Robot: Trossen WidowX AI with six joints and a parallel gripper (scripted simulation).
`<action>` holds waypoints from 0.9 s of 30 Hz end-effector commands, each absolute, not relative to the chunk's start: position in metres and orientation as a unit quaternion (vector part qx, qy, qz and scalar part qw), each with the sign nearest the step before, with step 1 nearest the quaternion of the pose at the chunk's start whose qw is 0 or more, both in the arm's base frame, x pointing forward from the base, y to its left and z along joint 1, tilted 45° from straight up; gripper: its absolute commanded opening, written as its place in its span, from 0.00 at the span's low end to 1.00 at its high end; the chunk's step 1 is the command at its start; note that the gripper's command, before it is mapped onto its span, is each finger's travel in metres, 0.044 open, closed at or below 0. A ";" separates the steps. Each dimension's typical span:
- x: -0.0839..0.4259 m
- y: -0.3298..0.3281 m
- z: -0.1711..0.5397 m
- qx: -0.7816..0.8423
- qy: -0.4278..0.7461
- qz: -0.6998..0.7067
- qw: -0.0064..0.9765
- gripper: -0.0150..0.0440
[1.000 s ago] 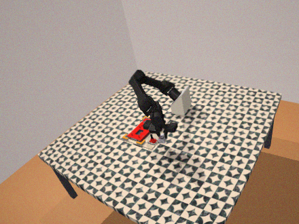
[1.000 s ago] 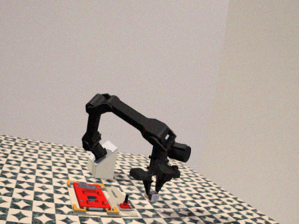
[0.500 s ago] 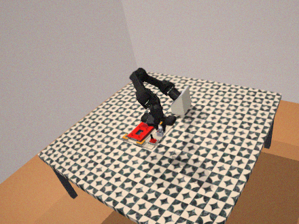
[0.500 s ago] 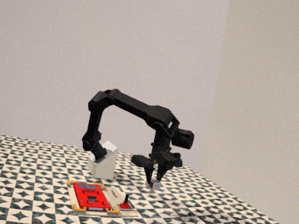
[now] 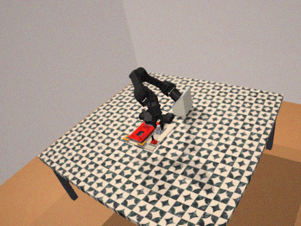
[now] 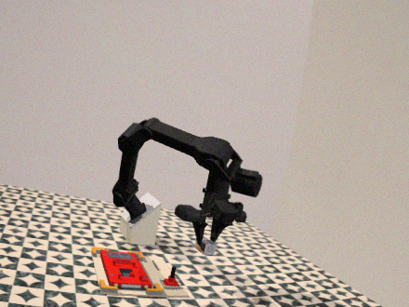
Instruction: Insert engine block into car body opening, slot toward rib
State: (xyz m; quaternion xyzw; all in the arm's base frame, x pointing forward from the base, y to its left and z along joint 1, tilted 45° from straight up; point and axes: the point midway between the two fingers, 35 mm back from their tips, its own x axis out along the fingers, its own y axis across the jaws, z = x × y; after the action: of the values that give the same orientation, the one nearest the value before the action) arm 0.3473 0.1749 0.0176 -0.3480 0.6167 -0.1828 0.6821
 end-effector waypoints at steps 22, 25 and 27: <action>0.362 0.102 0.055 -0.327 0.612 -0.190 0.695 0.25; 0.362 0.093 0.059 -0.325 0.611 -0.192 0.696 0.25; 0.362 0.087 0.061 -0.324 0.610 -0.193 0.697 0.25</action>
State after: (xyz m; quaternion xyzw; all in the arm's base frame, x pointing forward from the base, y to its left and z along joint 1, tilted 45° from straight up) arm 0.3621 0.0945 0.0556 -0.3226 0.6144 -0.1930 0.6937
